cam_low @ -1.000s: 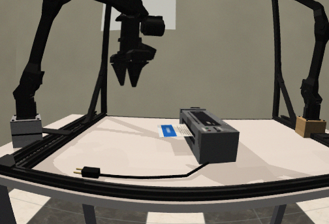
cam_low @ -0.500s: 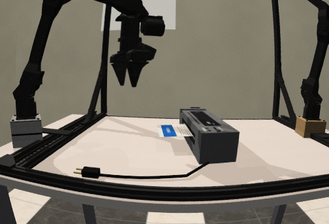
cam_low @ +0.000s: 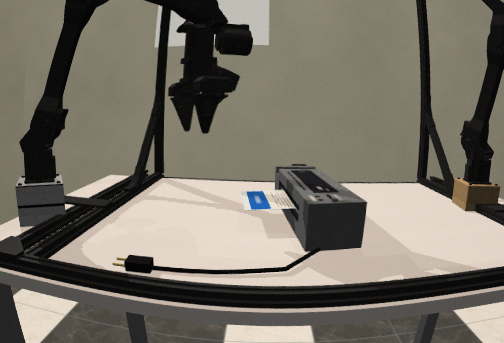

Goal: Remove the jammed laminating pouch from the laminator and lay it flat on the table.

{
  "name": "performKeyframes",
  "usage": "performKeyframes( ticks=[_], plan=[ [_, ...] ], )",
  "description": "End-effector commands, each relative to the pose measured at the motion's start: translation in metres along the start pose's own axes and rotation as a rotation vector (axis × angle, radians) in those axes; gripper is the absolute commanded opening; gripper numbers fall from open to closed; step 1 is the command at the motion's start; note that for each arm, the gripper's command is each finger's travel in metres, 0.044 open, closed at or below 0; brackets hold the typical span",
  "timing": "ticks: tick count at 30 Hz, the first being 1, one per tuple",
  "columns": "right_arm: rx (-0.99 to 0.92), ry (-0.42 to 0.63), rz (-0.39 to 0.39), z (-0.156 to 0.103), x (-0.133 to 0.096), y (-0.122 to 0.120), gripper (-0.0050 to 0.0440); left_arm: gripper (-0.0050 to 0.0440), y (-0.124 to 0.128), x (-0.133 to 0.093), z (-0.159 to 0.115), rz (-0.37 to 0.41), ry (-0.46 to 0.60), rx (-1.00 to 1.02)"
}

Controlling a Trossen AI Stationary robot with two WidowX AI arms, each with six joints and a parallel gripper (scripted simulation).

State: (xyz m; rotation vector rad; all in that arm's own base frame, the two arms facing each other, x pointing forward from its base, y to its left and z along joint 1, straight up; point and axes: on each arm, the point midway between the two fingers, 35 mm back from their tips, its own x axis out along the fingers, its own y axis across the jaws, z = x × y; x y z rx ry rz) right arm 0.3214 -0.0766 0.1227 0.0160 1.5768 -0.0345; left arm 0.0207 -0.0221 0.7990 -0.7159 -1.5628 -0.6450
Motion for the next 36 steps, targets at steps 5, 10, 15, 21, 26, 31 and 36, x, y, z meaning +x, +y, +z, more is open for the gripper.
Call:
performKeyframes(
  ticks=[5,10,15,21,26,31,36],
  plan=[
    [0.0,-0.03,-0.006,0.002,-0.009,-0.001,0.044,0.044,0.012,-0.001,-0.018,-0.036,0.032,0.326],
    [0.0,-0.03,-0.006,0.002,-0.009,-0.001,0.044,0.044,0.019,0.002,-0.005,-0.074,0.014,0.662],
    [0.0,-0.03,-0.006,0.002,-0.009,-0.001,0.044,0.044,0.02,0.003,0.0,-0.115,0.007,0.911],
    [0.0,-0.03,-0.006,0.002,-0.009,-0.001,0.044,0.044,0.024,0.001,-0.012,-0.099,0.027,0.926],
    [0.0,-0.03,-0.006,0.002,-0.009,-0.001,0.044,0.044,0.022,0.005,0.003,-0.142,0.003,1.146],
    [0.0,-0.03,-0.006,0.002,-0.009,-0.001,0.044,0.044,0.017,0.006,0.01,-0.172,-0.008,1.277],
    [0.0,-0.03,-0.006,0.002,-0.009,-0.001,0.044,0.044,0.022,0.003,-0.008,-0.162,0.019,1.242]
  ],
)
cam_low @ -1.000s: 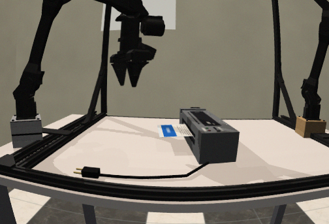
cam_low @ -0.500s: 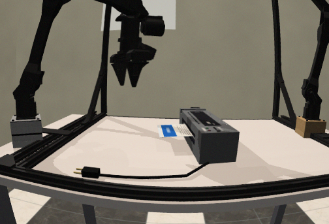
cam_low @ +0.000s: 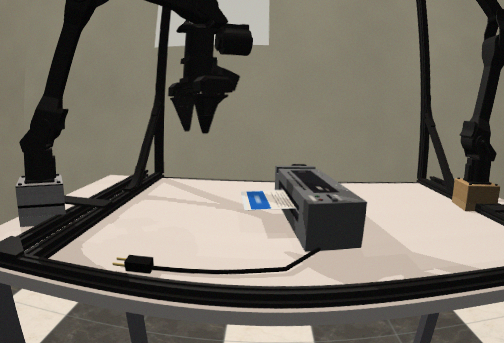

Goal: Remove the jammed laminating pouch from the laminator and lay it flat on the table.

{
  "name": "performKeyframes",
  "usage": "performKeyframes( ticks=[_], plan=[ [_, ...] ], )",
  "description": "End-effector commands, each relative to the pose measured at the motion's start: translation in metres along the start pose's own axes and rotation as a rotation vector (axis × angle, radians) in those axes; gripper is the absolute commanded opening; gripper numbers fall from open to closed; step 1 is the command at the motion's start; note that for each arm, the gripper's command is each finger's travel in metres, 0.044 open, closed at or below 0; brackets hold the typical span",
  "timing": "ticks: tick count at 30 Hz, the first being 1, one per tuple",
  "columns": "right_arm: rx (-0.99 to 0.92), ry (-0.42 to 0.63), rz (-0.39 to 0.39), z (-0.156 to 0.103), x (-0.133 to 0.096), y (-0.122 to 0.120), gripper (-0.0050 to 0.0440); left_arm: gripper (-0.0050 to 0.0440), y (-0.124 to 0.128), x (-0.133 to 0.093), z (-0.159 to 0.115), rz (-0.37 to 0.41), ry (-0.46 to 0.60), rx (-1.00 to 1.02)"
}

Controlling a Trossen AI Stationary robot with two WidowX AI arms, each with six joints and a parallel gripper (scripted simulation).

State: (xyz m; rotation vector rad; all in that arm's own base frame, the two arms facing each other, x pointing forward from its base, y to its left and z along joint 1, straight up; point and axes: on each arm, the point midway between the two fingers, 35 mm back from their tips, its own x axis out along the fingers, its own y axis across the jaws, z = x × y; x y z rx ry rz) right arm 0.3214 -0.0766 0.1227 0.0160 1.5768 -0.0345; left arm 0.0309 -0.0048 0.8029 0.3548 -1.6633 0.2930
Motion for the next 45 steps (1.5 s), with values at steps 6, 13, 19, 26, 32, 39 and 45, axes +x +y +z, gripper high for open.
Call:
performKeyframes(
  ticks=[6,13,19,26,32,39,45],
  plan=[
    [0.0,-0.03,-0.006,0.002,-0.009,-0.001,0.044,0.044,-0.002,0.001,-0.002,-0.012,0.0,0.005],
    [0.0,-0.03,-0.006,0.002,-0.009,-0.001,0.044,0.044,0.003,0.001,0.003,-0.012,-0.012,0.02],
    [0.0,-0.03,-0.006,0.002,-0.009,-0.001,0.044,0.044,-0.009,0.0,-0.005,-0.03,0.005,0.016],
    [0.0,-0.03,-0.006,0.002,-0.009,-0.001,0.044,0.044,0.002,0.001,0.001,-0.014,-0.009,0.019],
    [0.0,-0.03,-0.006,0.002,-0.009,-0.001,0.044,0.044,0.003,0.001,0.003,-0.012,-0.012,0.02],
    [0.0,-0.03,-0.006,0.002,-0.009,-0.001,0.044,0.044,-0.004,0.001,-0.003,-0.024,0.0,0.019],
    [0.0,-0.03,-0.006,0.002,-0.009,-0.001,0.044,0.044,0.003,0.001,0.003,-0.012,-0.012,0.02]
  ],
)
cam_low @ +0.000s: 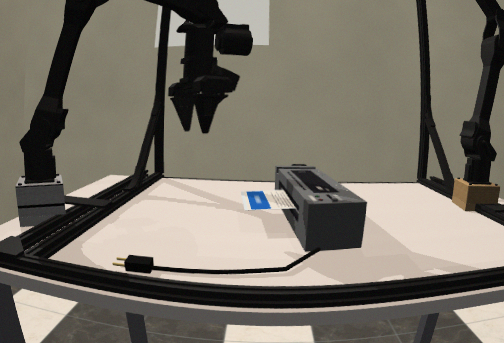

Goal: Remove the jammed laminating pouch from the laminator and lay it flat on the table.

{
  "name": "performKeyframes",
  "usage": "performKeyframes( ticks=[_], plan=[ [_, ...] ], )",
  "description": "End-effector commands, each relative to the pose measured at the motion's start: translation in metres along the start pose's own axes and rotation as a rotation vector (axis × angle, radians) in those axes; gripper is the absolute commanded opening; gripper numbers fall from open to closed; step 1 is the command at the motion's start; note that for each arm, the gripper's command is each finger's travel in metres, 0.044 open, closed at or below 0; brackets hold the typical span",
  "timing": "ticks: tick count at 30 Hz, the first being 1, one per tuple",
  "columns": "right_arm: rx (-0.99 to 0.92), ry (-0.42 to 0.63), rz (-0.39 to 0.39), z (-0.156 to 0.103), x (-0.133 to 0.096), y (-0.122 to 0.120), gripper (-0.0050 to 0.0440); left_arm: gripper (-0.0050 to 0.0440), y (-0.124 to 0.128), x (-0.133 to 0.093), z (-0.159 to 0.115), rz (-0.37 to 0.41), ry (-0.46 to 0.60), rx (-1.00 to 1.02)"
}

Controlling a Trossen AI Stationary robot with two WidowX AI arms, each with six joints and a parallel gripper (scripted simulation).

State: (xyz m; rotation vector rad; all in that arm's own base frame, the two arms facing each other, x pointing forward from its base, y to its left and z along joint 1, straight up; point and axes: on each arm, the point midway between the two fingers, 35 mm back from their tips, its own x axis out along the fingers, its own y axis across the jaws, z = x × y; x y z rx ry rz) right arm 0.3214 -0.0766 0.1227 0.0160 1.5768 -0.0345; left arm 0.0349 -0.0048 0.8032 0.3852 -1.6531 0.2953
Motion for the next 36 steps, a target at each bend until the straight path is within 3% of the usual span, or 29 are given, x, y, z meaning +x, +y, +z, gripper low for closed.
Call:
performKeyframes(
  ticks=[1,5,6,22,23,36],
  plan=[
    [0.0,-0.03,-0.006,0.002,-0.009,-0.001,0.044,0.044,0.005,0.001,0.006,0.008,-0.015,0.0],
    [0.0,-0.03,-0.006,0.002,-0.009,-0.001,0.044,0.044,0.005,0.001,0.006,0.008,-0.015,0.0],
    [0.0,-0.03,-0.006,0.002,-0.009,-0.001,0.044,0.044,-0.011,0.0,-0.003,-0.018,0.003,-0.002],
    [0.0,-0.03,-0.006,0.002,-0.009,-0.001,0.044,0.044,0.005,0.001,0.006,0.008,-0.015,0.0],
    [0.0,-0.03,-0.006,0.002,-0.009,-0.001,0.044,0.044,-0.011,0.0,-0.003,-0.018,0.003,-0.002],
    [0.0,-0.03,-0.006,0.002,-0.009,-0.001,0.044,0.044,0.005,0.001,0.006,0.008,-0.015,0.0]
  ],
)
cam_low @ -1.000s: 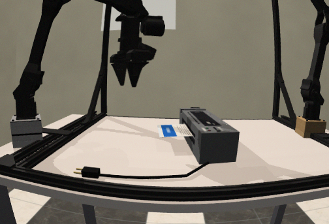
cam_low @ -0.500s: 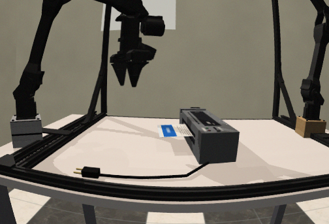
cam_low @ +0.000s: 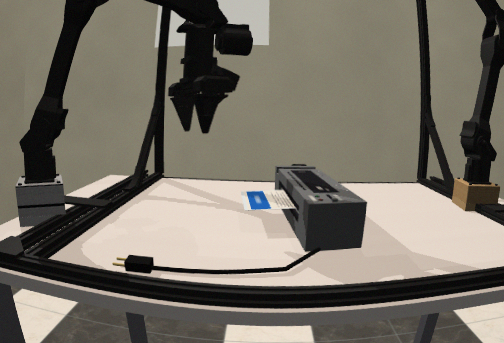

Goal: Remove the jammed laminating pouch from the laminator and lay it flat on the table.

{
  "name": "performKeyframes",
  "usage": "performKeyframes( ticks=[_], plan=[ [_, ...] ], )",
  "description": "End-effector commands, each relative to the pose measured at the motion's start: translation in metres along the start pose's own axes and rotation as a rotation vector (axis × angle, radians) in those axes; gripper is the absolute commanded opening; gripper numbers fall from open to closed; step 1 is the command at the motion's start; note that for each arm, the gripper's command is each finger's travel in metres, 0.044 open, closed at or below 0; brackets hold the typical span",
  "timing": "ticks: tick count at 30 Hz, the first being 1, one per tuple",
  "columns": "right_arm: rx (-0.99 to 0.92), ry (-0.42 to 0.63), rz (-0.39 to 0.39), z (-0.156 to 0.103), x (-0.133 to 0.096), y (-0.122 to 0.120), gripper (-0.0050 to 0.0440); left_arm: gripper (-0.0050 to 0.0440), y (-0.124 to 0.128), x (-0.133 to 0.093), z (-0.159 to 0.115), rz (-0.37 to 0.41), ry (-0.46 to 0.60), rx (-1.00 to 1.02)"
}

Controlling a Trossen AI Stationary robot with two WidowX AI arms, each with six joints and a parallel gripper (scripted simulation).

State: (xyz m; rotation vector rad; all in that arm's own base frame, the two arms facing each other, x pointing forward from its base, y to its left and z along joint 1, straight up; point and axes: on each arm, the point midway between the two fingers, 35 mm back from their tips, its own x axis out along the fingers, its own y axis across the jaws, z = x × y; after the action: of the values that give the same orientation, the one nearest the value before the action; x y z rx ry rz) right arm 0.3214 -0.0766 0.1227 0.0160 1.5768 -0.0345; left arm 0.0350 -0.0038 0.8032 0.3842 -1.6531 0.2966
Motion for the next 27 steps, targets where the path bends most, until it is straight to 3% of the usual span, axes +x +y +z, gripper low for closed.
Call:
performKeyframes(
  ticks=[1,3,4,14,20,21,27],
  plan=[
    [0.0,-0.03,-0.006,0.002,-0.009,-0.001,0.044,0.044,0.004,0.002,0.007,0.007,-0.016,0.0],
    [0.0,-0.03,-0.006,0.002,-0.009,-0.001,0.044,0.044,0.004,0.002,0.007,0.007,-0.016,0.0],
    [0.0,-0.03,-0.006,0.002,-0.009,-0.001,0.044,0.044,-0.012,0.0,-0.003,-0.019,0.003,-0.002],
    [0.0,-0.03,-0.006,0.002,-0.009,-0.001,0.044,0.044,0.004,0.002,0.007,0.007,-0.016,0.0],
    [0.0,-0.03,-0.006,0.002,-0.009,-0.001,0.044,0.044,0.004,0.002,0.007,0.007,-0.016,0.0],
    [0.0,-0.03,-0.006,0.002,-0.009,-0.001,0.044,0.044,-0.012,0.0,-0.003,-0.019,0.003,-0.002],
    [0.0,-0.03,-0.006,0.002,-0.009,-0.001,0.044,0.044,-0.002,0.001,0.002,-0.003,-0.006,-0.001]
  ],
)
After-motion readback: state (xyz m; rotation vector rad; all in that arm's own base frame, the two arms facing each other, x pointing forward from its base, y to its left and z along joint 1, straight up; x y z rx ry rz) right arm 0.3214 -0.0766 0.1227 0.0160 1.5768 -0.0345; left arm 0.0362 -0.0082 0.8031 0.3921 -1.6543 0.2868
